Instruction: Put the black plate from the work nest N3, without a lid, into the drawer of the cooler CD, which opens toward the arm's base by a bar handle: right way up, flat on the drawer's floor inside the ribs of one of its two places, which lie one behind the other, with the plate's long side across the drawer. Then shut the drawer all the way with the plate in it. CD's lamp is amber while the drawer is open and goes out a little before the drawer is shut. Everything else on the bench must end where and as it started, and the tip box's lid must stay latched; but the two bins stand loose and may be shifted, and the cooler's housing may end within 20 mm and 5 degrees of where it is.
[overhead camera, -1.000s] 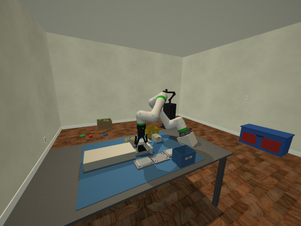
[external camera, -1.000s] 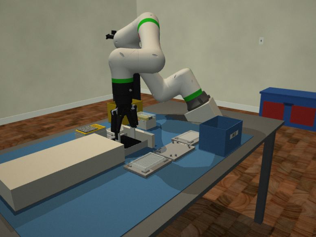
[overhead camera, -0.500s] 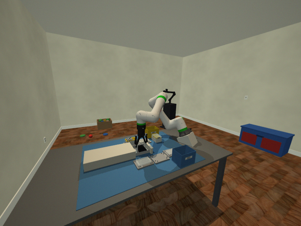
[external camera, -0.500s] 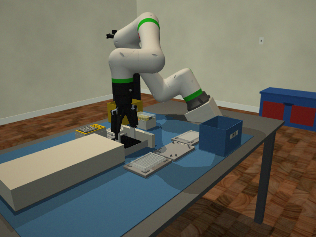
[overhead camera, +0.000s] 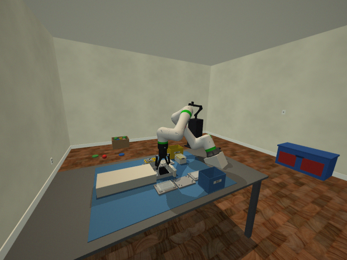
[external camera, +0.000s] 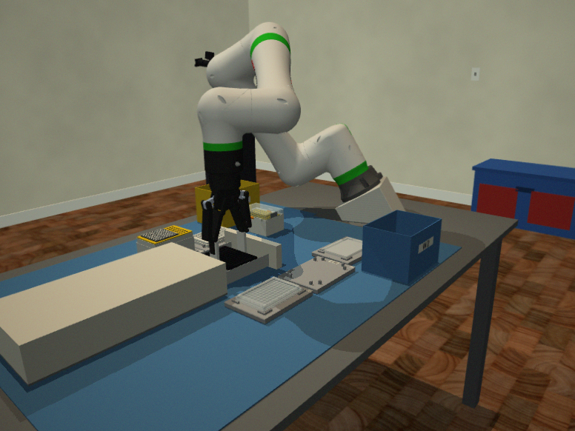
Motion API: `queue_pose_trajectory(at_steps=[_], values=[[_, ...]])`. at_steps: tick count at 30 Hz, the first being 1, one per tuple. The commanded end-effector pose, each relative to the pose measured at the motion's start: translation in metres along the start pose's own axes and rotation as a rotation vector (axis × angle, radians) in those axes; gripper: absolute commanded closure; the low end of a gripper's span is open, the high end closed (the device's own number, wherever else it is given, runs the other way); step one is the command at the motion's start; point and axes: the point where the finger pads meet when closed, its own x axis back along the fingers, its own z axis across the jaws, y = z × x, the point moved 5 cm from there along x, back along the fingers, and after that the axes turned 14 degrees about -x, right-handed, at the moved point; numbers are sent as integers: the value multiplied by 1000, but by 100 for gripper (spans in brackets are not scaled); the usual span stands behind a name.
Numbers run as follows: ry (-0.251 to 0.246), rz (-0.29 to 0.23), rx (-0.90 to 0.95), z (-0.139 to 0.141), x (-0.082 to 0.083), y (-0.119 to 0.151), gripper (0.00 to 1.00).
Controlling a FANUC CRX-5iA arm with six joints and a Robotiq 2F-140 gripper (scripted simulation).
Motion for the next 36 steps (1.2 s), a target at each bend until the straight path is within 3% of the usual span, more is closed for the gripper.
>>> queue_pose_trajectory(at_steps=[1, 36], values=[[0, 0, 0, 0, 0, 0, 100], [0, 0, 0, 0, -8, 0, 100]])
